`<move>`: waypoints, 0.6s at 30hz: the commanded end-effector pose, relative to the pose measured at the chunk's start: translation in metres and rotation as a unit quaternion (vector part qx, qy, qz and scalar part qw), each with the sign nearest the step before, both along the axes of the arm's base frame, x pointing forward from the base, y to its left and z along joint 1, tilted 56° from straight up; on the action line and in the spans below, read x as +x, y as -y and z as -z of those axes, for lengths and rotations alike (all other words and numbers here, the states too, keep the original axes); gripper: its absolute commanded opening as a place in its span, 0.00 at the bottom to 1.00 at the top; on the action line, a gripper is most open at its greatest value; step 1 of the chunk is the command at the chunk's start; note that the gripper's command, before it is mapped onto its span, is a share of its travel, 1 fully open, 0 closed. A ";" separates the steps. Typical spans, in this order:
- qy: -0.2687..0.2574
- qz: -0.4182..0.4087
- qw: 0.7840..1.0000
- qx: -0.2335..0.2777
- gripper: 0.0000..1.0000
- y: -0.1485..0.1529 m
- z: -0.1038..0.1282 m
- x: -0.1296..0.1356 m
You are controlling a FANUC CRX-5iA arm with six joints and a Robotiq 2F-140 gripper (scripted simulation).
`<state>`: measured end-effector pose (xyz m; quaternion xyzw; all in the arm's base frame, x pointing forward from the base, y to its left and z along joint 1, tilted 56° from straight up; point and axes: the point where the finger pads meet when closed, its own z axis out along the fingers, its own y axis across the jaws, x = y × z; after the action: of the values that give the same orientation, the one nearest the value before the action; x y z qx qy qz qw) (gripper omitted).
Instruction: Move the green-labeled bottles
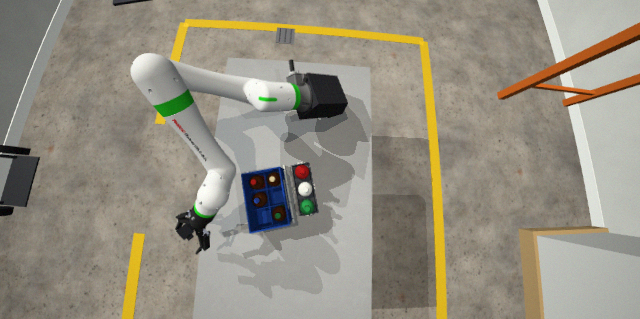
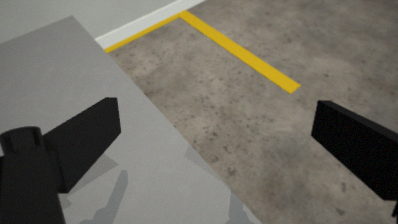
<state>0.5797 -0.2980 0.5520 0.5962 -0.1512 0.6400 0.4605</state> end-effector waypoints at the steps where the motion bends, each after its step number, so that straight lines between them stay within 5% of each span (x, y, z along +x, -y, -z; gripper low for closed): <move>1: 0.001 0.000 1.000 0.000 1.00 -0.001 -0.001 0.000; 18: 0.001 0.000 1.000 -0.001 1.00 -0.002 -0.002 0.000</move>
<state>0.5797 -0.2980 0.5520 0.5962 -0.1512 0.6400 0.4605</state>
